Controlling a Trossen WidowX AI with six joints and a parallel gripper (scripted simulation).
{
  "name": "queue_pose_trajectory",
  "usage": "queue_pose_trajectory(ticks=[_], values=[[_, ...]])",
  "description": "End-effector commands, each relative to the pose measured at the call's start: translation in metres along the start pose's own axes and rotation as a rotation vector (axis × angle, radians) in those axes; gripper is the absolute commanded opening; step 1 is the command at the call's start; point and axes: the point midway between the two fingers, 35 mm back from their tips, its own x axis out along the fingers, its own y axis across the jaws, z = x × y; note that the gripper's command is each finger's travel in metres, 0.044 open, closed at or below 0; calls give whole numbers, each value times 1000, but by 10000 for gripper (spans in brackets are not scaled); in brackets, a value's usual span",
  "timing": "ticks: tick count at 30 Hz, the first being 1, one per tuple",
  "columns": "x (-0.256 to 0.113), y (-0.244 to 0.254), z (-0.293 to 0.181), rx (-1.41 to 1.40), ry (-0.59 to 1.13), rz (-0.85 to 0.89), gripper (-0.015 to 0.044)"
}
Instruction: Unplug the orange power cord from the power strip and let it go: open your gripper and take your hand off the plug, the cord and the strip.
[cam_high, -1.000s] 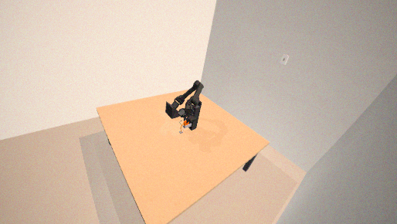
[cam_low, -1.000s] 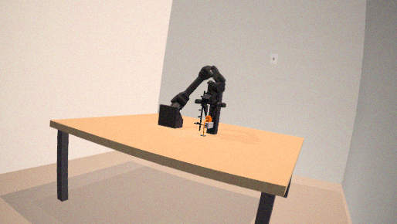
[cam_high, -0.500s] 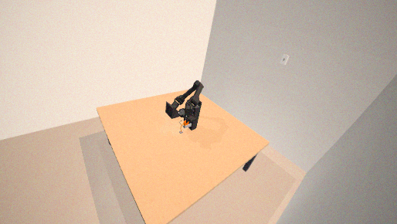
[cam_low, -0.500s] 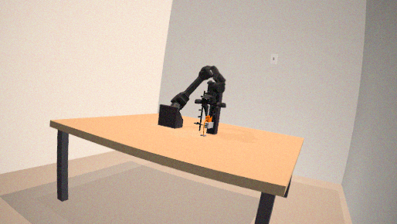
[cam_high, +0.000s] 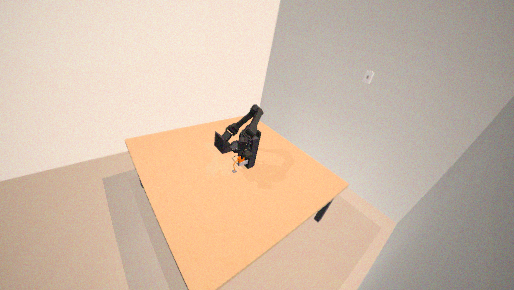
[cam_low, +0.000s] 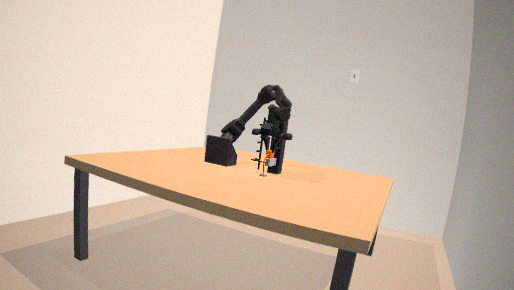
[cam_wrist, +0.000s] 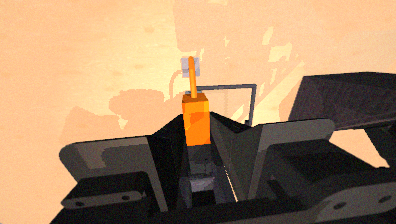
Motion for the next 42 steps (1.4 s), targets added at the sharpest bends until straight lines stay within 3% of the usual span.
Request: queue_pose_trajectory(ticks=[1, 22, 38, 42], values=[[-4, 2, 21, 5, -37, 4, 0], [-10, 0, 55, 7, -37, 4, 0], [-9, 3, 56, 8, -34, 4, 420], [-18, 3, 94, 8, -36, 4, 440]])
